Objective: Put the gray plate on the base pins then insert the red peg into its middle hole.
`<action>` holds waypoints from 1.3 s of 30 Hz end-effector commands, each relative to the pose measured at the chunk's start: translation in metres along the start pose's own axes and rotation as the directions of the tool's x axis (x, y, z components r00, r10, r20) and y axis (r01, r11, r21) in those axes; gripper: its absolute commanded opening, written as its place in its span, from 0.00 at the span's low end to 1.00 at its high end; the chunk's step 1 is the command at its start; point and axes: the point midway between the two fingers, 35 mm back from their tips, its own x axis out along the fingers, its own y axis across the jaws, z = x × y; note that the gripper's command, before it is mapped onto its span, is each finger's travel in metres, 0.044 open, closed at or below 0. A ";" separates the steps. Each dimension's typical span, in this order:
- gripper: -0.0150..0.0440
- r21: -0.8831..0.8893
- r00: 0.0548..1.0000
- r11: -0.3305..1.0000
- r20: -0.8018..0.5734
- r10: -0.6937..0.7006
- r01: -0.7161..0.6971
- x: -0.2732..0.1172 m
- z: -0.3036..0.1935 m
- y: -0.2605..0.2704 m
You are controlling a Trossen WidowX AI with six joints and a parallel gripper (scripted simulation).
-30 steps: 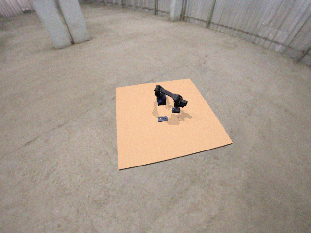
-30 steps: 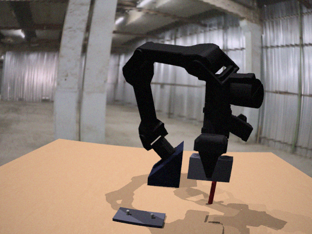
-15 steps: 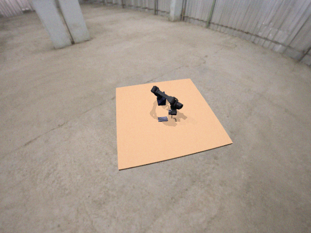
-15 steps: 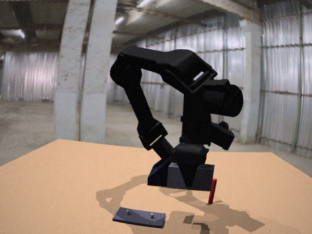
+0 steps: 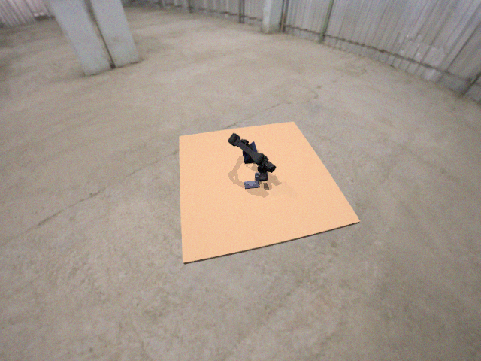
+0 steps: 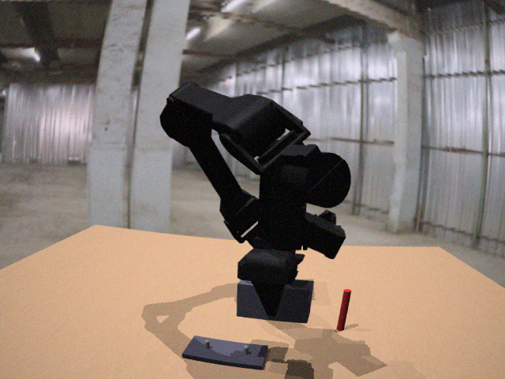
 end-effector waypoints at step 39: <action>0.25 -0.077 1.000 0.997 -0.024 -0.004 0.002 0.033 -0.068 0.005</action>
